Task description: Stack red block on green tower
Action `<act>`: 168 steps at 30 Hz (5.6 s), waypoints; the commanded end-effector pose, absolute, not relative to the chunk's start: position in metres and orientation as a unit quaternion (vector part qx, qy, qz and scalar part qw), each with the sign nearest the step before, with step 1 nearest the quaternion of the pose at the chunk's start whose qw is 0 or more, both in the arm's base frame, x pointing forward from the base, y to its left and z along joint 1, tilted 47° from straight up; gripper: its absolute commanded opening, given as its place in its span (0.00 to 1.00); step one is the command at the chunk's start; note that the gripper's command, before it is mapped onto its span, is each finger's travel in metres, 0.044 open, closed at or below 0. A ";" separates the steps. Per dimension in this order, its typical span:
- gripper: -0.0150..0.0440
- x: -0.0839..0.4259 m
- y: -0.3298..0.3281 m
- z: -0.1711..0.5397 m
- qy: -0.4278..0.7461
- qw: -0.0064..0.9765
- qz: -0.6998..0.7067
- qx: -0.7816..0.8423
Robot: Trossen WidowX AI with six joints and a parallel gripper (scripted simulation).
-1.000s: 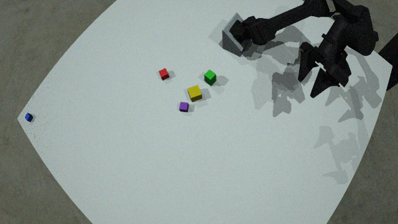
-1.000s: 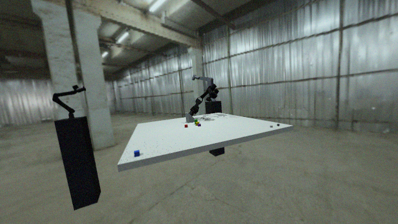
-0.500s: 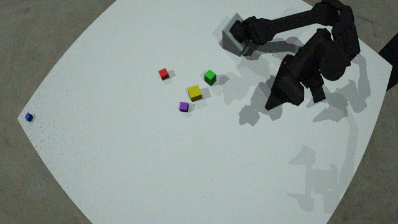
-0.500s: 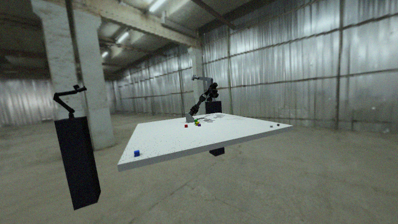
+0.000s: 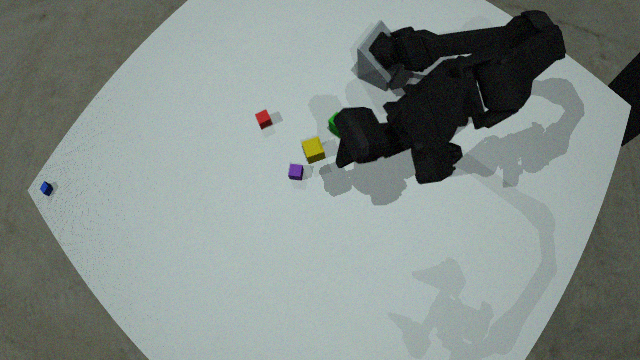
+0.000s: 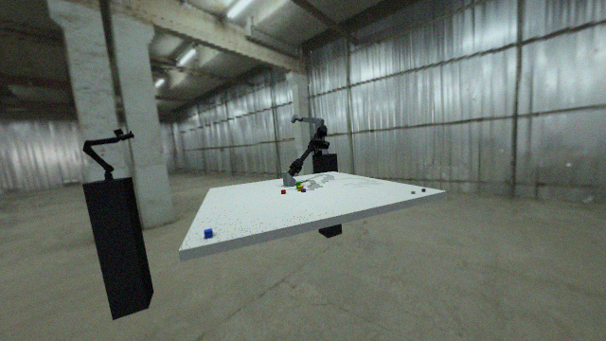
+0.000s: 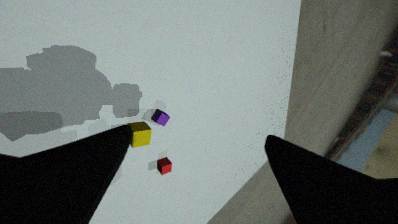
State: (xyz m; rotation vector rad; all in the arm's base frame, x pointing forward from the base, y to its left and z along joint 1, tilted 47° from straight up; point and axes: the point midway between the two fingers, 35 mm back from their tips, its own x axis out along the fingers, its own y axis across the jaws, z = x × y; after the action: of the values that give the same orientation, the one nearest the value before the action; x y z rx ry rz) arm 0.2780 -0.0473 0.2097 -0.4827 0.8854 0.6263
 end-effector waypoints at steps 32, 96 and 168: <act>1.00 0.281 -0.135 -0.010 0.660 0.673 0.146 0.300; 1.00 0.247 -0.082 -0.133 0.693 0.554 0.080 0.455; 0.25 0.233 -0.143 -0.017 0.694 0.553 0.079 0.454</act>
State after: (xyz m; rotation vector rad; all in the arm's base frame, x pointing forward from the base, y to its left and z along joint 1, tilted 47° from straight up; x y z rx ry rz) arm 0.2368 -0.1514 -0.0290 1.0685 1.6422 0.1880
